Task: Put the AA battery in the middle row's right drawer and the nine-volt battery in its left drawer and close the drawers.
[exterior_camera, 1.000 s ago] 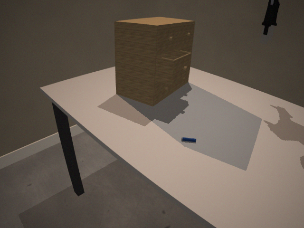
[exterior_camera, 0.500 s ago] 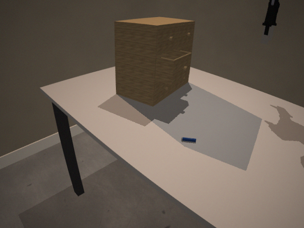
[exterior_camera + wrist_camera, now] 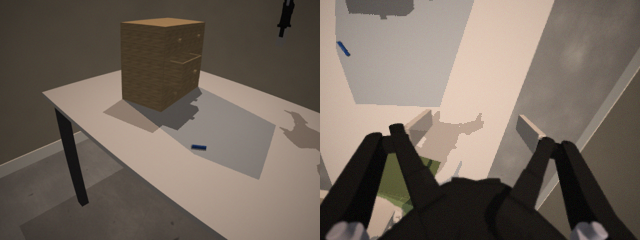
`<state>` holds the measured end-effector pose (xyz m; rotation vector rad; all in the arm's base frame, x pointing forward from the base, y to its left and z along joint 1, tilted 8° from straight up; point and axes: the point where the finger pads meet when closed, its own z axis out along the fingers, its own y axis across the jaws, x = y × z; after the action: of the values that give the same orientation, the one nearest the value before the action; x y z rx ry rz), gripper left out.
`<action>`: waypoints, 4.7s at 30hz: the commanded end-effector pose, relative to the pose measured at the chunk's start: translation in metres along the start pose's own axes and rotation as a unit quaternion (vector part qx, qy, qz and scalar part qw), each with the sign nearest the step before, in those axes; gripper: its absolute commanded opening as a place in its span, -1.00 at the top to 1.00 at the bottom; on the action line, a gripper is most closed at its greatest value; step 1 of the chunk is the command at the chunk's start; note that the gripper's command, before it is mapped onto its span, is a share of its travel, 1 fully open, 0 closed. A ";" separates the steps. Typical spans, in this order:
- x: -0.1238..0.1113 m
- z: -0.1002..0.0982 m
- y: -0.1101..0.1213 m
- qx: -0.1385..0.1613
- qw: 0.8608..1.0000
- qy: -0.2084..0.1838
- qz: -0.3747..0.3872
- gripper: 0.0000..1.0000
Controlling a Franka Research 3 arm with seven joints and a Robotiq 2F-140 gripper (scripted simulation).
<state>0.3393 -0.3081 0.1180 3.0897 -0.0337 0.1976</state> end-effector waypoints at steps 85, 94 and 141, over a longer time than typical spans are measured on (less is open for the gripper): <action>0.015 0.012 0.000 0.001 0.996 0.084 -0.009 -1.00; 0.017 0.014 0.000 0.001 0.995 0.098 -0.010 -1.00; 0.028 0.022 0.000 0.001 0.987 0.161 -0.009 -1.00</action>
<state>0.3666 -0.3076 0.0979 3.0344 -0.0182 0.6609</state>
